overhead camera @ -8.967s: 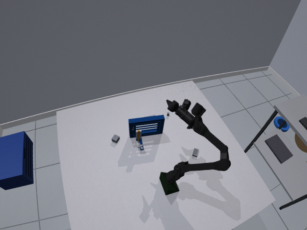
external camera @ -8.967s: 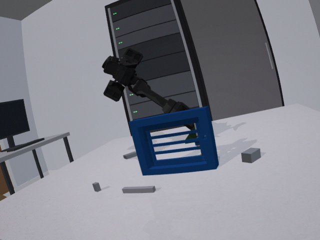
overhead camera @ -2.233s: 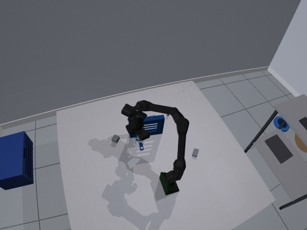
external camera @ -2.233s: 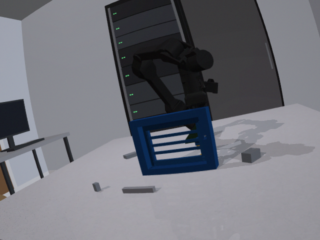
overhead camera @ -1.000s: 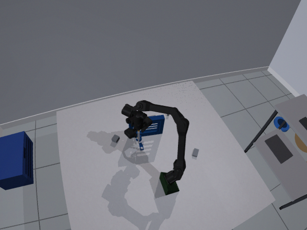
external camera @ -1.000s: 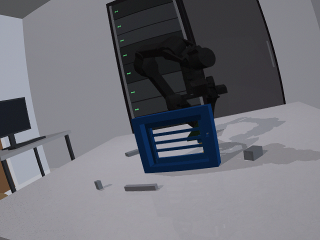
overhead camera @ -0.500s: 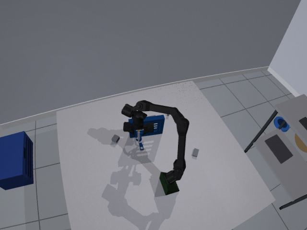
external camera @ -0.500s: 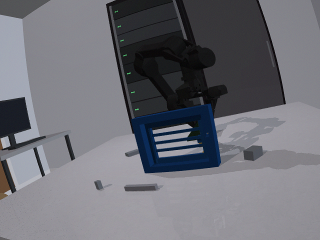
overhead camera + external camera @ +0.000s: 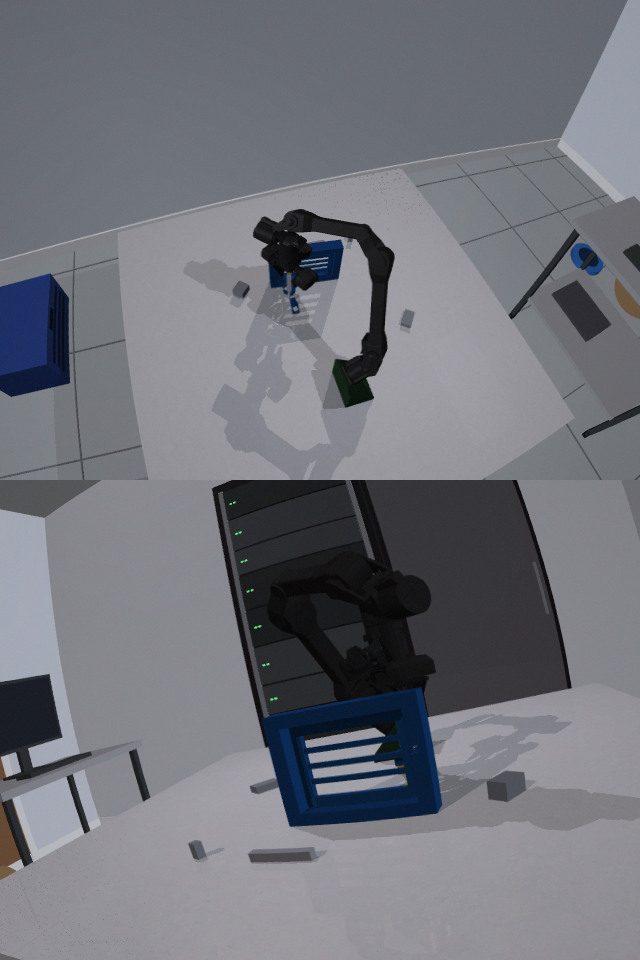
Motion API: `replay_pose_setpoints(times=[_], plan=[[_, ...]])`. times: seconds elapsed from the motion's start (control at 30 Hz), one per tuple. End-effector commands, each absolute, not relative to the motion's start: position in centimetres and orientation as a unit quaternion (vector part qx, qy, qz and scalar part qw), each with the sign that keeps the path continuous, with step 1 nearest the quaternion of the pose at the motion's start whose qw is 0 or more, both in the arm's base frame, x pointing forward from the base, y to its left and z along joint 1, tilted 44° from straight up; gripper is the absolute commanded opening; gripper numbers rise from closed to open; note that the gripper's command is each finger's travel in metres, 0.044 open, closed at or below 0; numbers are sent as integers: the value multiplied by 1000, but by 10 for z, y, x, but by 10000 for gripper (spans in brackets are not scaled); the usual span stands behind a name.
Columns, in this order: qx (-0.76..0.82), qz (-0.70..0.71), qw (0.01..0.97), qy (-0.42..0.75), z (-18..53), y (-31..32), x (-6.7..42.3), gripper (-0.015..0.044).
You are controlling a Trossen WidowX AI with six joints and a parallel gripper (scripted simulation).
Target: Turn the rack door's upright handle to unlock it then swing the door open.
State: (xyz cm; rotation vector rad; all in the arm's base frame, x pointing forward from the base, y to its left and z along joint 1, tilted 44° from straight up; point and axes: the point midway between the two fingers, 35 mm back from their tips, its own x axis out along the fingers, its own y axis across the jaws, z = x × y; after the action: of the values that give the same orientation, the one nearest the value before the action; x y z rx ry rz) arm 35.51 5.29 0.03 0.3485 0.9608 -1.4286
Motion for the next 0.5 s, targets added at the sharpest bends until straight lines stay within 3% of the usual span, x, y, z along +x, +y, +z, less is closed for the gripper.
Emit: replay_pose_setpoints(times=[0.0, 0.47], plan=[[211, -664, 621, 359, 1, 52, 355, 282], [390, -742, 527, 140, 1, 52, 355, 282]])
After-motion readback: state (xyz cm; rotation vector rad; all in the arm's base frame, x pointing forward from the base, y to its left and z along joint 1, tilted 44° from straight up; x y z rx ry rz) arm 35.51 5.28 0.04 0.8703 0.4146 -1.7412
